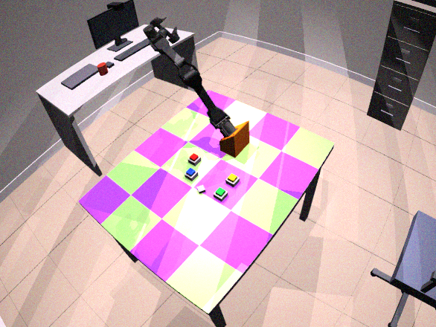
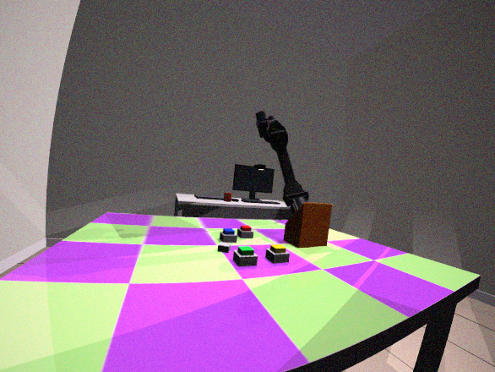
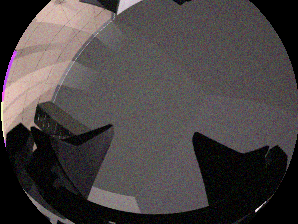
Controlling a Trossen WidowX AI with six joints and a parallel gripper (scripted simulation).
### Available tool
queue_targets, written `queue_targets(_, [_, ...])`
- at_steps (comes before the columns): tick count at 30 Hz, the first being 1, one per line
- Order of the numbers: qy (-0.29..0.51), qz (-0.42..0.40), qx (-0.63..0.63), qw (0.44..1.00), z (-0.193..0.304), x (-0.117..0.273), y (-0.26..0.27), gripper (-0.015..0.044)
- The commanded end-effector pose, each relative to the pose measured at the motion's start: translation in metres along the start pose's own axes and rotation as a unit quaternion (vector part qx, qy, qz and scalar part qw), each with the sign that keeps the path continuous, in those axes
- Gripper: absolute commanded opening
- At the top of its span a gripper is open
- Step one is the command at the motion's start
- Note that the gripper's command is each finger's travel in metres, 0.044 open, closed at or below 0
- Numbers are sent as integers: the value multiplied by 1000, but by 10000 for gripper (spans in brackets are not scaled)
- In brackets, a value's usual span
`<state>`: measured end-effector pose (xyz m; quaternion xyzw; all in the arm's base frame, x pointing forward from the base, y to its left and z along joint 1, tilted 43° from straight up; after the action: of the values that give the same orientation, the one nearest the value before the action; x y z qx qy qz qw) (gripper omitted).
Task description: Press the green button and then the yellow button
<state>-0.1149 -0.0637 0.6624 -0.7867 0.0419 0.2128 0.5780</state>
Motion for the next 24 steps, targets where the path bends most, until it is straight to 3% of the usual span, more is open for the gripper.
queue_targets(1, [-88,-58,-43,994,-58,-2,37,400])
queue_targets(11, [-248,-192,-112,943,-176,49,107,400])
queue_targets(24, [-397,-360,-142,832,-274,197,171,400])
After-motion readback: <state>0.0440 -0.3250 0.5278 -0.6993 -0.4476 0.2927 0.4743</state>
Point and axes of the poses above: the point midway between the two fingers, 35 mm back from their tips, its own x axis back along the fingers, its own y axis across the jaws, z = x × y, the point moved 4 cm from there along x, back along the fingers, and after that the axes turned 2 degrees about -x, right-handed, at the moved point
